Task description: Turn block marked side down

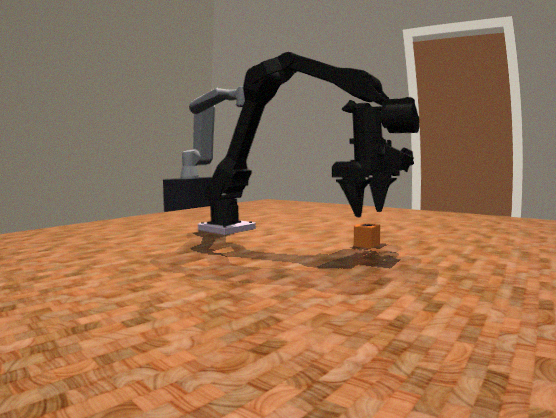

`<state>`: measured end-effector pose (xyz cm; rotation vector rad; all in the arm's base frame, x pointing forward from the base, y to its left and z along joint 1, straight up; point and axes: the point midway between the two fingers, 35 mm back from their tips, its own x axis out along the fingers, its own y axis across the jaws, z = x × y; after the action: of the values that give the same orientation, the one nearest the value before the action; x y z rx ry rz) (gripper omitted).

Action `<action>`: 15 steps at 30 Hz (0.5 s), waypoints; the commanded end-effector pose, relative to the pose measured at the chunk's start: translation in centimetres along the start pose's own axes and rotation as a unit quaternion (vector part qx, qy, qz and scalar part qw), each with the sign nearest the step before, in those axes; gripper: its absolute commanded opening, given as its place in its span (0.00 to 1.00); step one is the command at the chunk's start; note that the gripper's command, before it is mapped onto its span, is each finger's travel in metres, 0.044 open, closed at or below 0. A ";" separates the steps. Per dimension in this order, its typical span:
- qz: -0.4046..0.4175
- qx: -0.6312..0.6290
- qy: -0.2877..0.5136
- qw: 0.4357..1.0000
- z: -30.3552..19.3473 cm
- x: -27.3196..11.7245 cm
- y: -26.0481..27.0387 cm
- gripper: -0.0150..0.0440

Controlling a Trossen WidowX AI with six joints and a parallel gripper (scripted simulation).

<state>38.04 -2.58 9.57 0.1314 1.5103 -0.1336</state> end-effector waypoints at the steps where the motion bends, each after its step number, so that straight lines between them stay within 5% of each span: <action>1: 0.001 0.000 0.005 1.000 -0.3 0.6 0.0 1.00; 15: 0.001 0.000 0.005 1.000 -0.3 2.8 0.0 1.00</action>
<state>38.20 -2.61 7.58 0.1321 1.5079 -0.1342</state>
